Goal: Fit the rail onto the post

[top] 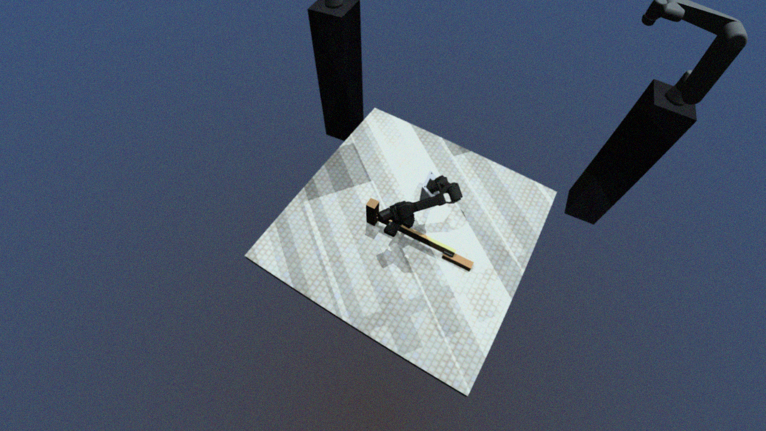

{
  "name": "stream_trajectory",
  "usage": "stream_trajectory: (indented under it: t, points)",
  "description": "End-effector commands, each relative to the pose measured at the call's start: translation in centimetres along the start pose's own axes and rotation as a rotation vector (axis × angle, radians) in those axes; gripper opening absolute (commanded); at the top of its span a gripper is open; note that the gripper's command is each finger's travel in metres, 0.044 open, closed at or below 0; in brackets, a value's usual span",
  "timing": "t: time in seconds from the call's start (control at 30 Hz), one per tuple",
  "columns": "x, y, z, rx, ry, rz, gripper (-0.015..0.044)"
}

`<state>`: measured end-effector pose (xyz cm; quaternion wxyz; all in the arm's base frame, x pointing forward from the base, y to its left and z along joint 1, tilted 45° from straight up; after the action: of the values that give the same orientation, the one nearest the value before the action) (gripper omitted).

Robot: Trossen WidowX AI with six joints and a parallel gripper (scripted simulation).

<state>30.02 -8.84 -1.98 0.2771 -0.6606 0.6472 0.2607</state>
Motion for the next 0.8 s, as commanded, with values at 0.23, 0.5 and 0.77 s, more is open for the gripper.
stream_trajectory:
  t: [0.23, 0.5, 0.77]
  points:
    - [0.51, -0.1, -0.41, 0.013, 0.005, -0.002, 0.0]
    - [0.71, -0.08, -0.41, 0.013, 0.005, -0.002, 0.0]
    - [0.91, -0.07, -0.42, 0.013, 0.005, -0.002, 0.0]
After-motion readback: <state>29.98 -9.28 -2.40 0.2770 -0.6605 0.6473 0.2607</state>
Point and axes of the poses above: the point midway between the two fingers, 35 mm back from their tips, its own z axis out along the fingers, its own y axis across the jaws, x = y × z, the point moved 5 cm from there along -z, back along the fingers, and after that the axes turned 5 degrees about -z, right-handed, at the moved point
